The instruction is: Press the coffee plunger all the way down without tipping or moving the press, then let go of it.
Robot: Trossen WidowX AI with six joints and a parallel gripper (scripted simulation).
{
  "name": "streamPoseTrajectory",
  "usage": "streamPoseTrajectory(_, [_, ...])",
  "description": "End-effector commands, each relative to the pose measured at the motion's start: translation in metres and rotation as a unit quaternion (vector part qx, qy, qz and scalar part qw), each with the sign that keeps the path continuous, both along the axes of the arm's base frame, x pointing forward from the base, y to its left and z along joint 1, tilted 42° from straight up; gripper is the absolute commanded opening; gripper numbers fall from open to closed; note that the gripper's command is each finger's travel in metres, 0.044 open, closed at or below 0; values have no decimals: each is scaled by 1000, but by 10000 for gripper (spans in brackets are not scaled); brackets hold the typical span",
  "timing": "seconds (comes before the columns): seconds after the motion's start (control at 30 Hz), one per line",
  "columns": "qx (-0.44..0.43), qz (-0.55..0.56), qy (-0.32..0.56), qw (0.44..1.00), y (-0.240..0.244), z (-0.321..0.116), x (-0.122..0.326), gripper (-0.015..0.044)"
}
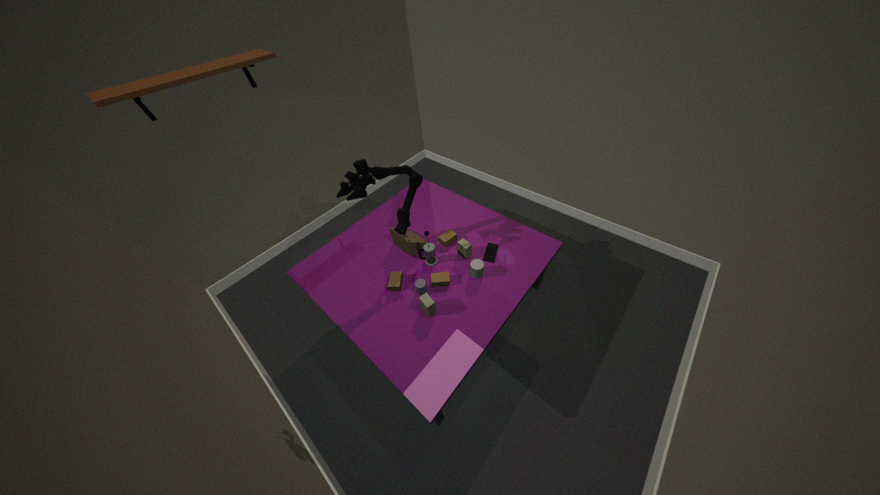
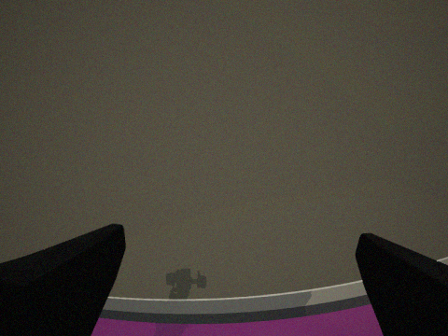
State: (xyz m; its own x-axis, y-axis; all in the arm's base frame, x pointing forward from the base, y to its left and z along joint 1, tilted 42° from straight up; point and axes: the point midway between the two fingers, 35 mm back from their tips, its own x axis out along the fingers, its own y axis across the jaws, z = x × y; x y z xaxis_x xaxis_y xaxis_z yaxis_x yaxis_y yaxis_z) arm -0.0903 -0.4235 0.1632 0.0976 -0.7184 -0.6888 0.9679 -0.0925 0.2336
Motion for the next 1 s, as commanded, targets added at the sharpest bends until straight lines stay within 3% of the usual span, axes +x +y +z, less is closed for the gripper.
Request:
streamPoseTrajectory(0.0, [50, 149, -15, 987, 29, -19, 63, 440])
streamPoseTrajectory(0.23, [97, 387, -67, 915, 100, -30, 158, 440])
streamPoseTrajectory(0.53, [85, 620, -201, 754, 216, -1, 249, 440])
streamPoseTrajectory(0.7, [58, 678, -276, 679, 265, 26, 279, 440])
streamPoseTrajectory(0.97, [57, 679, -279, 677, 290, 0, 282, 440])
